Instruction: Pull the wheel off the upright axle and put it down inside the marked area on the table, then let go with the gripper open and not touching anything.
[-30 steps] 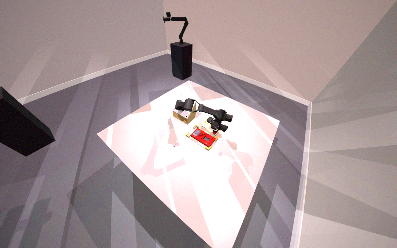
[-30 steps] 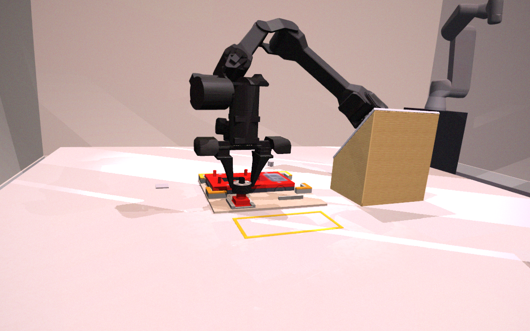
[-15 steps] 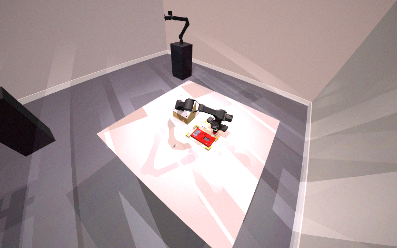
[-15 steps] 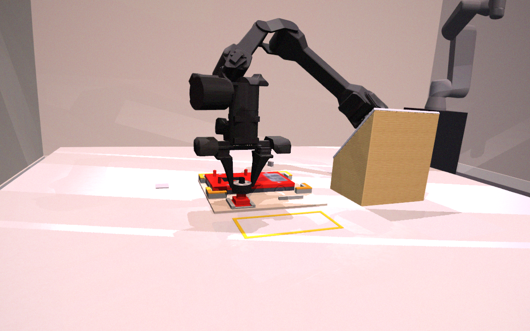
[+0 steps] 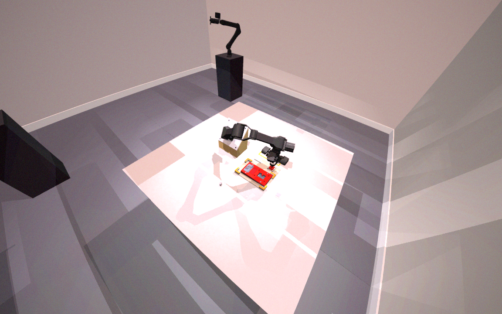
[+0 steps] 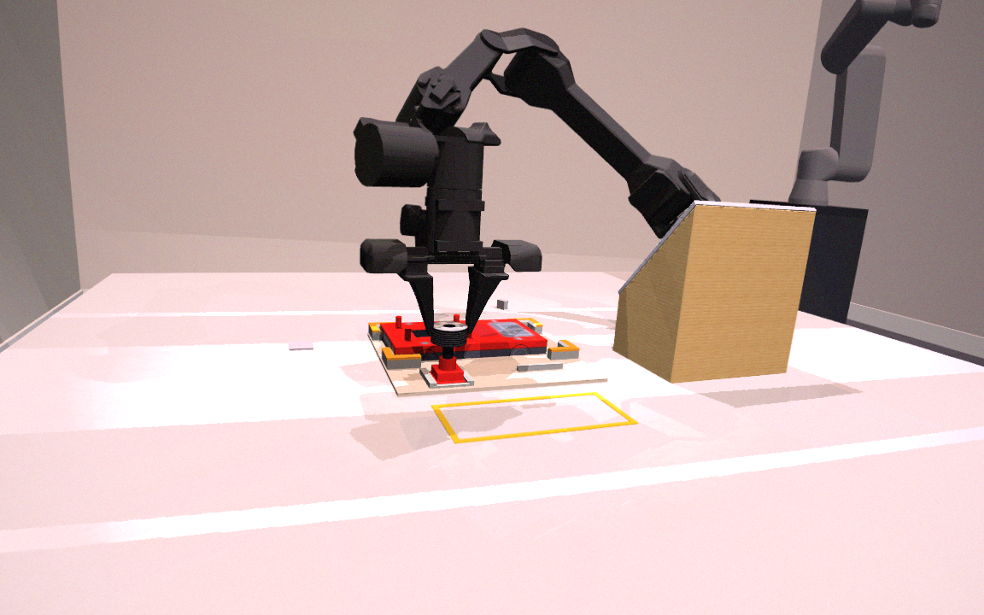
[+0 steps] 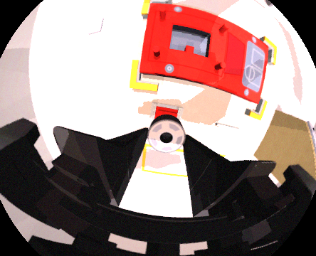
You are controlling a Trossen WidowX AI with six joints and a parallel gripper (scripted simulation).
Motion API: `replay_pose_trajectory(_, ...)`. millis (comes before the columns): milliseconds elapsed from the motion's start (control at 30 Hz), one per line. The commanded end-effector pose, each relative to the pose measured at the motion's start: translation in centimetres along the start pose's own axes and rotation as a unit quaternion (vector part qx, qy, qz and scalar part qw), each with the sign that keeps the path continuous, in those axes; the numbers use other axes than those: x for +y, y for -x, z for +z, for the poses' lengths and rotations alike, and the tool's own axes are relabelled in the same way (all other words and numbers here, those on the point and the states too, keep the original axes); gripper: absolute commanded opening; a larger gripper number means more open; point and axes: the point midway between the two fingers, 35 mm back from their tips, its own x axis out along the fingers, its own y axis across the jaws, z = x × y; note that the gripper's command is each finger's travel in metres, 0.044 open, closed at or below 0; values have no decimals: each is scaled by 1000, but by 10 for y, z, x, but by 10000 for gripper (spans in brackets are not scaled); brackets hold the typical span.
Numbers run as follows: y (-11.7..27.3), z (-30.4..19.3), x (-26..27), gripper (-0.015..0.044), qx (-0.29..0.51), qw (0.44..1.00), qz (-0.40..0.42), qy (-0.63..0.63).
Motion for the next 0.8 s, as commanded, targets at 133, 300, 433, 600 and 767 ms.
replay_pose_trajectory(133, 7, 0, 1, 0, 0, 1000, 4, -1)
replay_pose_trajectory(300, 8, 0, 1, 0, 0, 1000, 5, -1)
replay_pose_trajectory(433, 10, 0, 1, 0, 0, 1000, 5, -1)
replay_pose_trajectory(600, 11, 0, 1, 0, 0, 1000, 5, 0)
replay_pose_trajectory(767, 13, 0, 1, 0, 0, 1000, 5, 0)
